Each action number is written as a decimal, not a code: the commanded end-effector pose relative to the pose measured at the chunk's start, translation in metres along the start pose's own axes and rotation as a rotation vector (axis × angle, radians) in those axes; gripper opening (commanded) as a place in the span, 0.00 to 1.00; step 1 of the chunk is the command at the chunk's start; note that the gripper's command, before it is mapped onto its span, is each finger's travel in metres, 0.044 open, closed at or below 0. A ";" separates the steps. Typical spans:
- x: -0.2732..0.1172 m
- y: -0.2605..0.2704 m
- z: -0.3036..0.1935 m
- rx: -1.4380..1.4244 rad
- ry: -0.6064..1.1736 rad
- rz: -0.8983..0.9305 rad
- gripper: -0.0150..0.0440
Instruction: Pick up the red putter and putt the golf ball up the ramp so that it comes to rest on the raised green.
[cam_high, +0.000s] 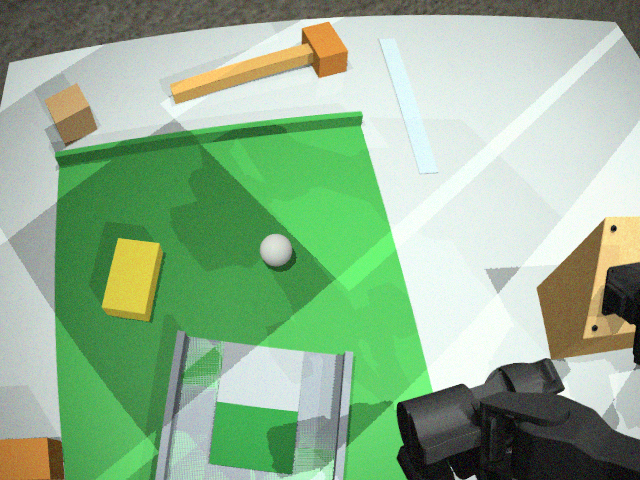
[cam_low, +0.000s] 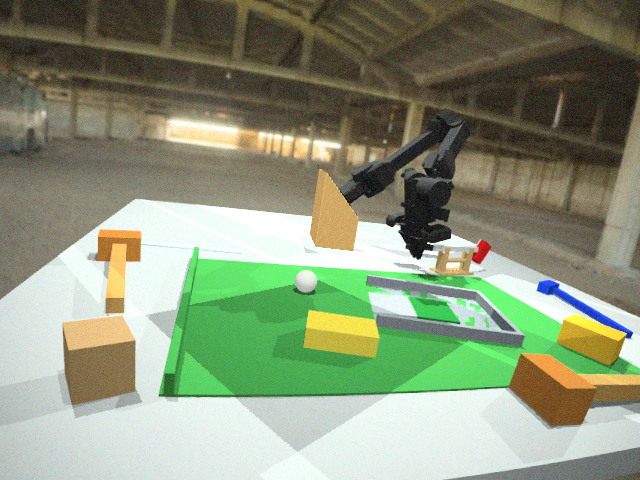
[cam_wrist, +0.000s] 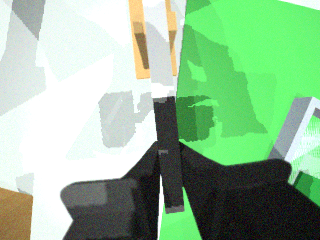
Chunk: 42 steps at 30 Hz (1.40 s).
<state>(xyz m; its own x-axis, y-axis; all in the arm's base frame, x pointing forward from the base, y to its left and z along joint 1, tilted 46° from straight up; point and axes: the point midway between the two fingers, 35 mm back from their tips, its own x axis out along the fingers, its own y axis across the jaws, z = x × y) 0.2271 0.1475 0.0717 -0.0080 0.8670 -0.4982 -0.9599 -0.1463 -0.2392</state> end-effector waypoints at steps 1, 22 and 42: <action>-0.013 -0.003 0.001 -0.007 0.007 -0.005 0.25; -0.080 -0.001 0.020 0.009 0.000 -0.004 0.25; -0.128 0.000 -0.097 0.776 0.143 -0.097 0.25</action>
<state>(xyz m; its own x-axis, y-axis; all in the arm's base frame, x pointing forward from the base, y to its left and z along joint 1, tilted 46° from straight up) 0.2526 0.0061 0.0657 0.0599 0.7938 -0.6052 -0.9254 0.2714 0.2644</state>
